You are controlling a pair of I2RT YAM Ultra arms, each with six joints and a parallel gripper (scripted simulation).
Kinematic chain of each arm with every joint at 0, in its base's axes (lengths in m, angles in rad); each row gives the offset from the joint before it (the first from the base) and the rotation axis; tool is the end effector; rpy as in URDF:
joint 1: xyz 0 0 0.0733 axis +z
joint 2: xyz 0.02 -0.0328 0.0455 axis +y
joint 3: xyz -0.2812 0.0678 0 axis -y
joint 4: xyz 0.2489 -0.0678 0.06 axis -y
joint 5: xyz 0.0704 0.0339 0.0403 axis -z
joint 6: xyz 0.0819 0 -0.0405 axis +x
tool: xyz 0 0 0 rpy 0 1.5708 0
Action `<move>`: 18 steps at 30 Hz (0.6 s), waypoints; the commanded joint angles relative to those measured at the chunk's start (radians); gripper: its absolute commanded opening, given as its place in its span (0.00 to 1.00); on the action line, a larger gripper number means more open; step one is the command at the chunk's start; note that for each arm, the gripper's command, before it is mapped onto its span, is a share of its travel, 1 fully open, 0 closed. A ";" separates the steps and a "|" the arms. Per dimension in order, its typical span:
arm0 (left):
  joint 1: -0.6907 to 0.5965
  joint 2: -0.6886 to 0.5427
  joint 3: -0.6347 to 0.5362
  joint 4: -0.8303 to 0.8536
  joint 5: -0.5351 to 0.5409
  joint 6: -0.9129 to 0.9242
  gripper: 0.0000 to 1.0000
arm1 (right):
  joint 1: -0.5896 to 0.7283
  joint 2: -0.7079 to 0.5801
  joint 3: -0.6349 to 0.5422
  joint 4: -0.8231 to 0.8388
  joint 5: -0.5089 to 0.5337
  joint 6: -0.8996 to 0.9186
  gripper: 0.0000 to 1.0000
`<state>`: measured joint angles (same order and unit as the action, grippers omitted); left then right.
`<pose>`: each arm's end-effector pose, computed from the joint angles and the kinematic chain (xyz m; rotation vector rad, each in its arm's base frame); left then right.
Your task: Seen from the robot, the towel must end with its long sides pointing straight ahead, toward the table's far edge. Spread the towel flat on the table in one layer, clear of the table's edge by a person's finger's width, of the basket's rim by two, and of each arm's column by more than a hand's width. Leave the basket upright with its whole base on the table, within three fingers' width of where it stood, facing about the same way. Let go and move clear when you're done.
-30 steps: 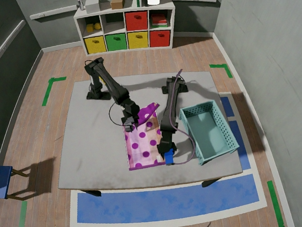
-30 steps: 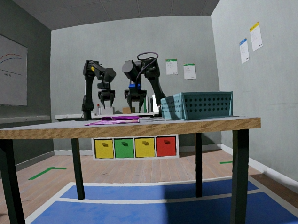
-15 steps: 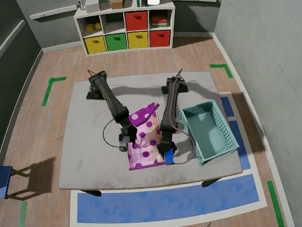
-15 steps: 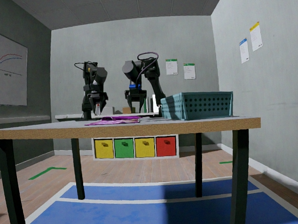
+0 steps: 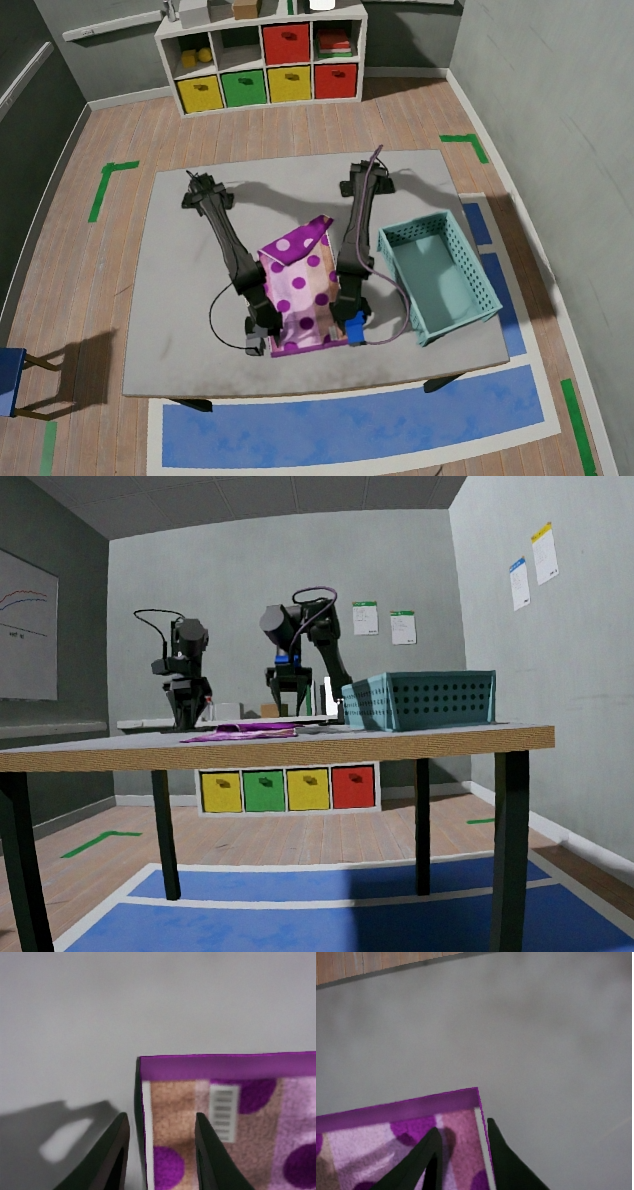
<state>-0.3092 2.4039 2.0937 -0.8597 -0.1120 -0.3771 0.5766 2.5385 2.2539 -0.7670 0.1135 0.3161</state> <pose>0.5199 -0.1553 0.1493 -0.1236 2.7242 -0.0425 0.4927 0.3107 0.1341 -0.3012 2.6036 0.1662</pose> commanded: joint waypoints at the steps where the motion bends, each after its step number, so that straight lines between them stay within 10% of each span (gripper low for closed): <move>1: 0.003 -0.018 0.032 -0.013 -0.013 -0.009 0.34 | 0.003 0.024 0.107 -0.094 -0.015 -0.025 0.34; 18: 0.003 -0.018 0.032 -0.013 -0.013 -0.009 0.34 | -0.002 0.014 0.163 -0.136 -0.005 -0.020 0.34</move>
<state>-0.3092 2.4039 2.0937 -0.8600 -0.1120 -0.3771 0.5789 2.5923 2.3783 -0.8902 0.1074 0.3012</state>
